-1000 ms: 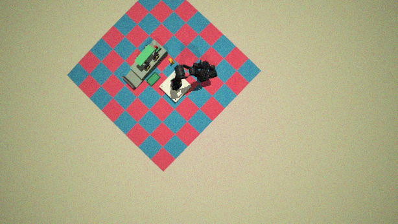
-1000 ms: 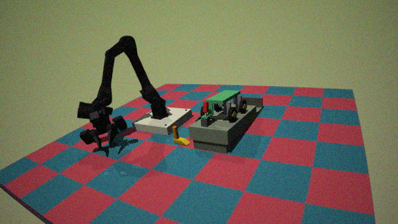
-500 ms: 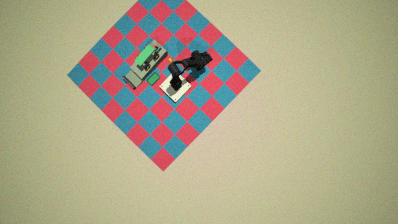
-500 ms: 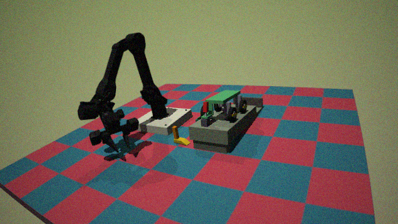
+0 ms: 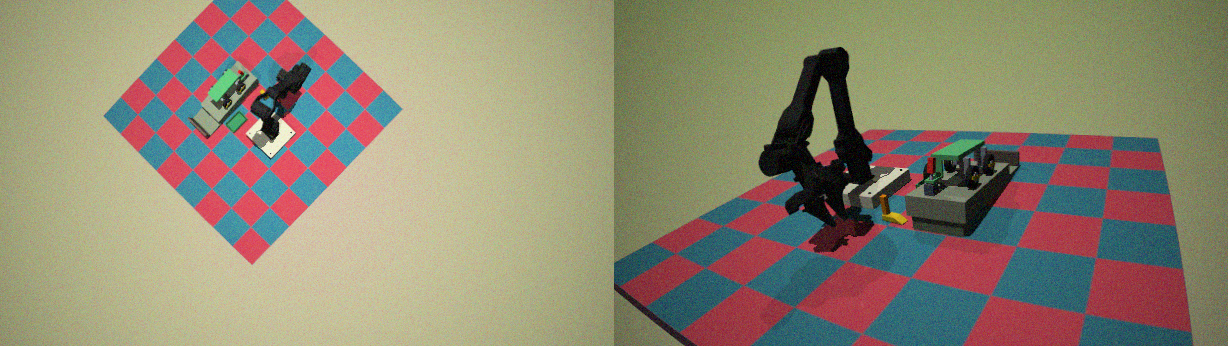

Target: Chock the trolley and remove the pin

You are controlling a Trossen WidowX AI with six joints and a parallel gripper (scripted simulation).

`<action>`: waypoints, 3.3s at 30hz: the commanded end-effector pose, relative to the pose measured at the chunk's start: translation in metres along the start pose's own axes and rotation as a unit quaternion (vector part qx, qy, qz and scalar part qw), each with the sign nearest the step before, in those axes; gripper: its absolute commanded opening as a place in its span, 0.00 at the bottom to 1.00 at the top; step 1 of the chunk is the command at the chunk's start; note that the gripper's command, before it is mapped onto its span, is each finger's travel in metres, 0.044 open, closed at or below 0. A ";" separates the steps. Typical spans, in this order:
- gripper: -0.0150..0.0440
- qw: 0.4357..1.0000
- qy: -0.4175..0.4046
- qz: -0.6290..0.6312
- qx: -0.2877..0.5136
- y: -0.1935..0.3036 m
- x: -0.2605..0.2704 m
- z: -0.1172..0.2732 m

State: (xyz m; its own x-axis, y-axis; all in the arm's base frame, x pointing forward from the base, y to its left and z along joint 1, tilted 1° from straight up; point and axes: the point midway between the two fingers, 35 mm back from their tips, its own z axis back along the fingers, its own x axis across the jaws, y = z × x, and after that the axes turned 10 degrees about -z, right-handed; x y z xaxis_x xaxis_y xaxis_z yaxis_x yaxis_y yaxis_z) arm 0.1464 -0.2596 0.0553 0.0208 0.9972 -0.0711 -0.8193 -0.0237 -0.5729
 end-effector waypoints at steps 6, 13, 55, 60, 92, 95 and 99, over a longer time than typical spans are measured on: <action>0.58 0.985 -0.050 0.151 0.067 -0.031 0.033 0.000; 0.58 0.945 -0.100 0.289 0.118 -0.051 0.066 0.006; 0.58 0.746 -0.202 0.599 0.211 -0.051 0.138 0.005; 0.58 0.746 -0.202 0.599 0.211 -0.047 0.138 -0.002; 0.58 0.746 -0.202 0.599 0.211 -0.027 0.140 -0.032; 0.58 0.746 -0.203 0.599 0.211 -0.024 0.140 -0.036; 0.58 0.746 -0.203 0.599 0.211 -0.022 0.141 -0.038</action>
State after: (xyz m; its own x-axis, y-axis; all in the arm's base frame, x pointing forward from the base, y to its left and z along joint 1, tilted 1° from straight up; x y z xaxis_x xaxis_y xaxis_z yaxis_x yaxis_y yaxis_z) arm 0.1910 -0.1219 0.0317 -0.9734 0.2262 -0.0369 -0.2270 -0.9737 0.0180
